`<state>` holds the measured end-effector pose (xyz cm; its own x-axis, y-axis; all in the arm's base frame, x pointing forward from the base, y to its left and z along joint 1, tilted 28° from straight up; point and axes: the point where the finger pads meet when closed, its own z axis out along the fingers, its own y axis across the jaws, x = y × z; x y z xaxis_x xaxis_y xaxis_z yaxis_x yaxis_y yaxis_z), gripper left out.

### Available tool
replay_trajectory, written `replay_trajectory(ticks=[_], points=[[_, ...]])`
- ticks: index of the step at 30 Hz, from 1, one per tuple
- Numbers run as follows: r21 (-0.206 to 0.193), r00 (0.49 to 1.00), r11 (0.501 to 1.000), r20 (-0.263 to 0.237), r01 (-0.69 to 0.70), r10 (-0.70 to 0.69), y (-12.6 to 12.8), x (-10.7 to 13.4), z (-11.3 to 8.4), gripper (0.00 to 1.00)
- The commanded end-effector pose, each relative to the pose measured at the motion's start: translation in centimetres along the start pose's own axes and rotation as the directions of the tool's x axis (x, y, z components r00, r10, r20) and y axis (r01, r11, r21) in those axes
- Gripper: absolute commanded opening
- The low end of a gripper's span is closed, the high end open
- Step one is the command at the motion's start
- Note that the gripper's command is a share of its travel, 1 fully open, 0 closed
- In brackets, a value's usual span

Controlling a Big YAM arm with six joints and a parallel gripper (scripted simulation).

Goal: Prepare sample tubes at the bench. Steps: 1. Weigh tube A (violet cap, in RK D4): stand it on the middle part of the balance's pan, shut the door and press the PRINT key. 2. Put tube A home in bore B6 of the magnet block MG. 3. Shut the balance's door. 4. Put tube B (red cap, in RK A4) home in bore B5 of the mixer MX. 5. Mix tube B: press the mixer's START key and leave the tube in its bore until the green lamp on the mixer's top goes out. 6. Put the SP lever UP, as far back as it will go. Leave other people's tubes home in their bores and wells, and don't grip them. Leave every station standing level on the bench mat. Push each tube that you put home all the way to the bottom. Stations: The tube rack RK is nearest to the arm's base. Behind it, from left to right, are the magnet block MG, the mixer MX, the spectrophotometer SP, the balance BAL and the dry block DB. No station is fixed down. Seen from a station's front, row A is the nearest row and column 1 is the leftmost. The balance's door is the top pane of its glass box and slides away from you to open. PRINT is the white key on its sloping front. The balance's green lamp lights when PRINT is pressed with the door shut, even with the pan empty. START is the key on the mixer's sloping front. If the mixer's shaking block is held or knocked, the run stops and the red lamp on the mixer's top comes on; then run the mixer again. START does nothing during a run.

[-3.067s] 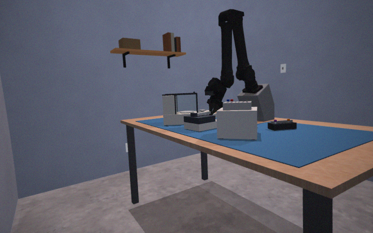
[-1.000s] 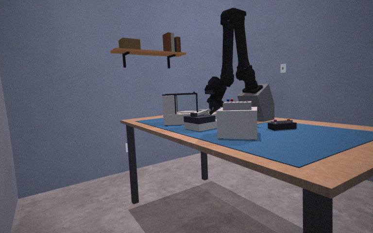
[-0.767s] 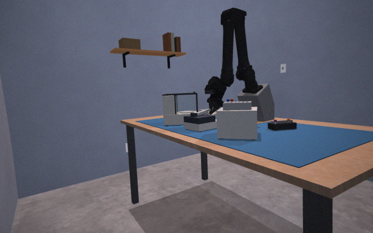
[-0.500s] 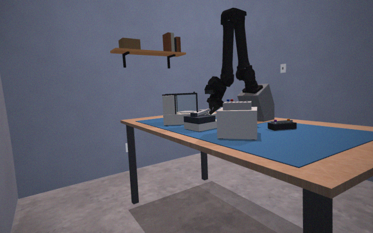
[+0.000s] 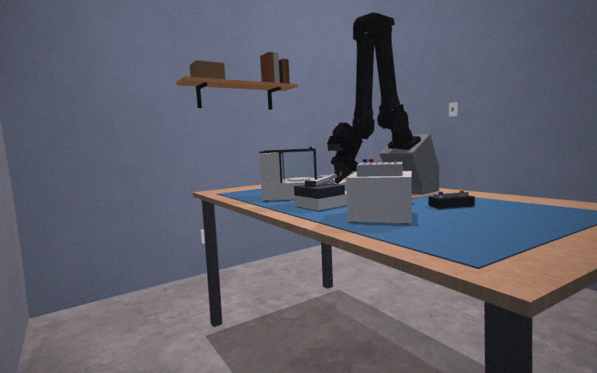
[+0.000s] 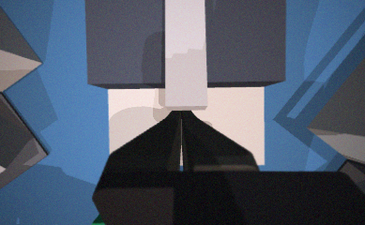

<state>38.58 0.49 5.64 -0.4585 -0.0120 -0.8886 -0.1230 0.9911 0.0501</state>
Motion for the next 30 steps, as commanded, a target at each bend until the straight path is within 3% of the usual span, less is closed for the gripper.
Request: replay_trajectory(ticks=[1,6,7,16,30], points=[[0.021,0.992,0.999,0.121,0.032,-0.034,-1.2,-5.6,1.6,0.00],[0.021,0.992,0.999,0.118,0.031,-0.033,-1.3,-5.4,1.6,0.00],[0.023,0.989,0.999,0.144,0.036,-0.039,-1.3,-6.5,1.1,0.00],[0.021,0.991,0.999,0.129,0.033,-0.036,-1.2,-6.6,0.6,0.00],[0.025,0.988,0.999,0.146,0.036,-0.039,-1.3,-7.3,0.1,0.00]])
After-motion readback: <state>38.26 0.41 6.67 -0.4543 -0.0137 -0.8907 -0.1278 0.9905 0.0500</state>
